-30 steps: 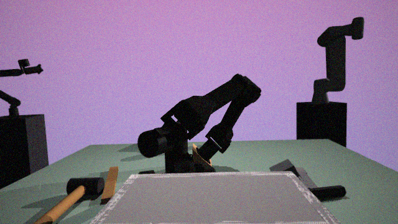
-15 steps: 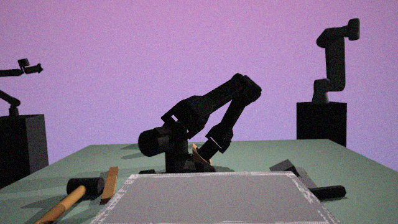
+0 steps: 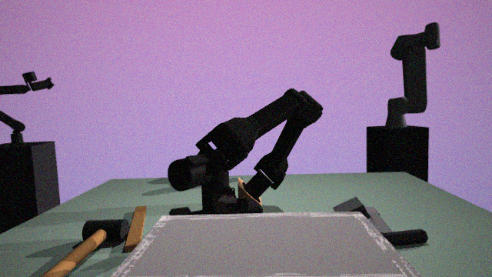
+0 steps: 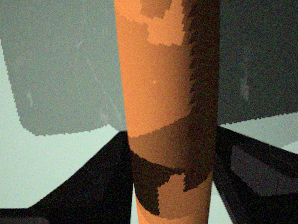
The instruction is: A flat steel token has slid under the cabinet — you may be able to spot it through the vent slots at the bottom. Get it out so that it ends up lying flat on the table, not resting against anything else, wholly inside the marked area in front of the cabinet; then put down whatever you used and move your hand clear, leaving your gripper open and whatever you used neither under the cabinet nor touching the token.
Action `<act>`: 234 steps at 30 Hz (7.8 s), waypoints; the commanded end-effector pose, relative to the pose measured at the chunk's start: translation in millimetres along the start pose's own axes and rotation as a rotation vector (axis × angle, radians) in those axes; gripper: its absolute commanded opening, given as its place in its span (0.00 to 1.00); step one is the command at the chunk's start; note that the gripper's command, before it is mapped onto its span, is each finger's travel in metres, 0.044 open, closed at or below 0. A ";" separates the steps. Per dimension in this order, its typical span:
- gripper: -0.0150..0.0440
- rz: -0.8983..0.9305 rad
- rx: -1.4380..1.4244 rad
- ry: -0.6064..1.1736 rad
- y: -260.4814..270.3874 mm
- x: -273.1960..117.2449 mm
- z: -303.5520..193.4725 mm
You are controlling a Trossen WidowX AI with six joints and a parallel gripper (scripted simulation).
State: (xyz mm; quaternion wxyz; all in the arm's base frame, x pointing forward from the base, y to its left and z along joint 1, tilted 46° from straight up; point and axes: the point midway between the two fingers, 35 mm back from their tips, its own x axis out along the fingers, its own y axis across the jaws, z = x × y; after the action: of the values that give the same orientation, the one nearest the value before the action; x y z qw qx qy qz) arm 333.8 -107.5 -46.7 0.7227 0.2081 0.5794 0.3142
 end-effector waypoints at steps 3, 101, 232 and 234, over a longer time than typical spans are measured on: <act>0.25 0.002 -0.004 0.002 0.5 0.7 -8.1; 0.25 -0.001 0.128 0.006 -10.3 -4.2 -125.4; 0.25 0.000 0.930 0.006 21.2 -4.3 -99.8; 0.25 0.000 0.930 0.006 22.4 -4.3 -98.9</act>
State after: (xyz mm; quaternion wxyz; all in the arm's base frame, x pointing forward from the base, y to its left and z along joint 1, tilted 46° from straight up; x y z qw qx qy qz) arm 230.7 -101.9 -56.6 0.5476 0.5108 0.6624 0.0198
